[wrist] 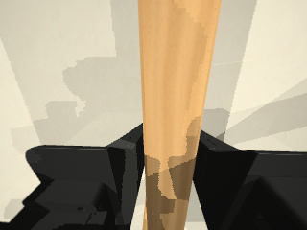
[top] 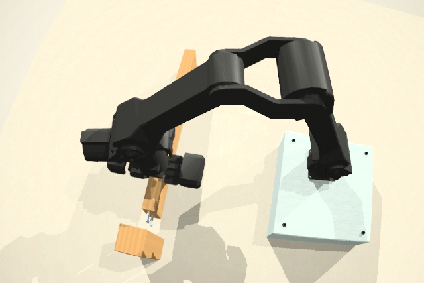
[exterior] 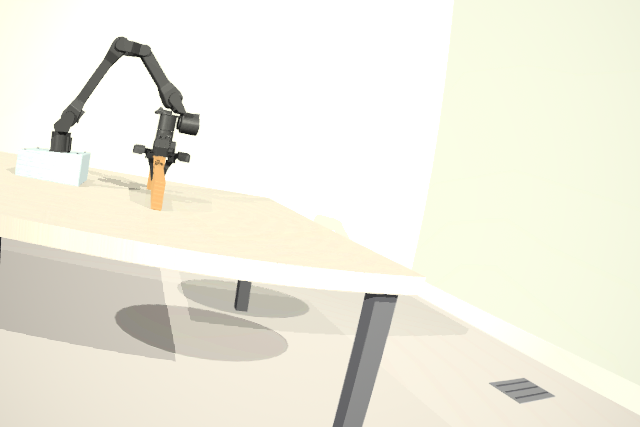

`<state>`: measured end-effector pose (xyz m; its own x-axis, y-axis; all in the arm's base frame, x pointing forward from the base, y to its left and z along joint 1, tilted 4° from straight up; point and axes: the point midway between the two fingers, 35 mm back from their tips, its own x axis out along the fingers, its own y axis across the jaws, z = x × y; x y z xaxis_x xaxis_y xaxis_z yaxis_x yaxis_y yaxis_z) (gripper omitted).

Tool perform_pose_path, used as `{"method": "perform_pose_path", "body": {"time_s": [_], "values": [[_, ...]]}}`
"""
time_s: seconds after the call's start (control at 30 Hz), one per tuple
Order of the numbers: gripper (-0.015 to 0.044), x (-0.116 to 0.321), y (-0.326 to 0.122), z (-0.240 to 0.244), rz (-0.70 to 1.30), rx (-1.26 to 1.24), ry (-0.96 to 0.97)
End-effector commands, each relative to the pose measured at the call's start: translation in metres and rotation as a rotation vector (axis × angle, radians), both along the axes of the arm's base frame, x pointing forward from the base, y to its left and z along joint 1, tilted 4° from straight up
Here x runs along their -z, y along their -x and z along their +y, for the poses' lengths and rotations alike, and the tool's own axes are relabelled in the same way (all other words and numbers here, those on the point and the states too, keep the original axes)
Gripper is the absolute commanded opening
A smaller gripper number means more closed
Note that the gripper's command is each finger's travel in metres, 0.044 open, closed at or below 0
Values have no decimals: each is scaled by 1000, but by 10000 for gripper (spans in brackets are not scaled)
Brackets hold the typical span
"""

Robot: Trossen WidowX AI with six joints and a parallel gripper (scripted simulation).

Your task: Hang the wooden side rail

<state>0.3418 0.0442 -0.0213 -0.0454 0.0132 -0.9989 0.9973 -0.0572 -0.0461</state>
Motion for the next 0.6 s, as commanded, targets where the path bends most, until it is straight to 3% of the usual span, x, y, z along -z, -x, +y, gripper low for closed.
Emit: {"method": "perform_pose_path", "body": {"time_s": [0.0,0.57], "values": [[0,-2,-1,1,-5,3,-3],[0,-3,-3,3,-5,3,-4]]}}
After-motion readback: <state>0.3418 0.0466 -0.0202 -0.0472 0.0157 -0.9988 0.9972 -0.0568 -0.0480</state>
